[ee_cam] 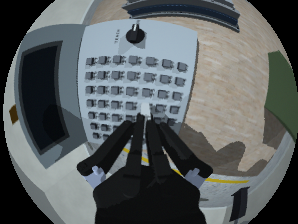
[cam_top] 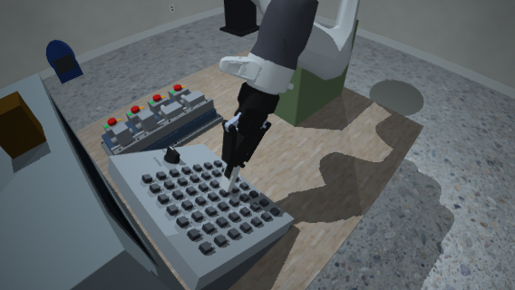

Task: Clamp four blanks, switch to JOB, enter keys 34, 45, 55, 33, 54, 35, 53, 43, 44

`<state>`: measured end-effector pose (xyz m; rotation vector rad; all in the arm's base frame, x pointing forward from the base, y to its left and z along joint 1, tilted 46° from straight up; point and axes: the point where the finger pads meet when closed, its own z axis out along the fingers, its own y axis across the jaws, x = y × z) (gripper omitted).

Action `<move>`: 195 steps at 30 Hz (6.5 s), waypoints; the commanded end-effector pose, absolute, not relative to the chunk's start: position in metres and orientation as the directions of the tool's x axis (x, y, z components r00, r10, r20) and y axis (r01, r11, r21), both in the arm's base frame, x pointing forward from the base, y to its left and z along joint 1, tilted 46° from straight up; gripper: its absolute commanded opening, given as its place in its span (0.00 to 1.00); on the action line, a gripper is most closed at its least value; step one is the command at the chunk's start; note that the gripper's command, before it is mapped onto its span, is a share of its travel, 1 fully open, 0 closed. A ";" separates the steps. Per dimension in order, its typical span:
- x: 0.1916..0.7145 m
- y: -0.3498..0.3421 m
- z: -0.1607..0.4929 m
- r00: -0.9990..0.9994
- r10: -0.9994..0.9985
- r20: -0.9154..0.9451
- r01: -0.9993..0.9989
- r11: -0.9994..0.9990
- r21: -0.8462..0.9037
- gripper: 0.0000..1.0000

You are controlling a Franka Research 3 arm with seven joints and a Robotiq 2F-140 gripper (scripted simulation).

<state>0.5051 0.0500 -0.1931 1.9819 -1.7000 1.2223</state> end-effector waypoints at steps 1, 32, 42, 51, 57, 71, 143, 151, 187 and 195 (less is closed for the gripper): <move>0.506 0.050 -0.195 -0.043 -0.692 0.720 -0.905 -0.278 -0.321 0.00; 0.511 0.041 -0.202 -0.043 -0.692 0.720 -0.905 -0.278 -0.321 0.00; 0.511 0.041 -0.203 -0.043 -0.692 0.720 -0.905 -0.278 -0.321 0.00; 0.511 0.041 -0.203 -0.043 -0.692 0.720 -0.905 -0.278 -0.321 0.00; 0.511 0.041 -0.203 -0.043 -0.692 0.720 -0.905 -0.278 -0.321 0.00; 0.509 0.045 -0.199 -0.043 -0.692 0.720 -0.905 -0.278 -0.321 0.00; 0.536 0.060 -0.183 -0.043 -0.692 0.720 -0.905 -0.278 -0.321 0.00; 0.536 0.060 -0.183 -0.043 -0.692 0.720 -0.905 -0.278 -0.321 0.00; 0.540 0.054 -0.188 -0.043 -0.692 0.720 -0.905 -0.278 -0.321 0.00; 0.541 0.052 -0.190 -0.043 -0.692 0.720 -0.905 -0.278 -0.321 0.00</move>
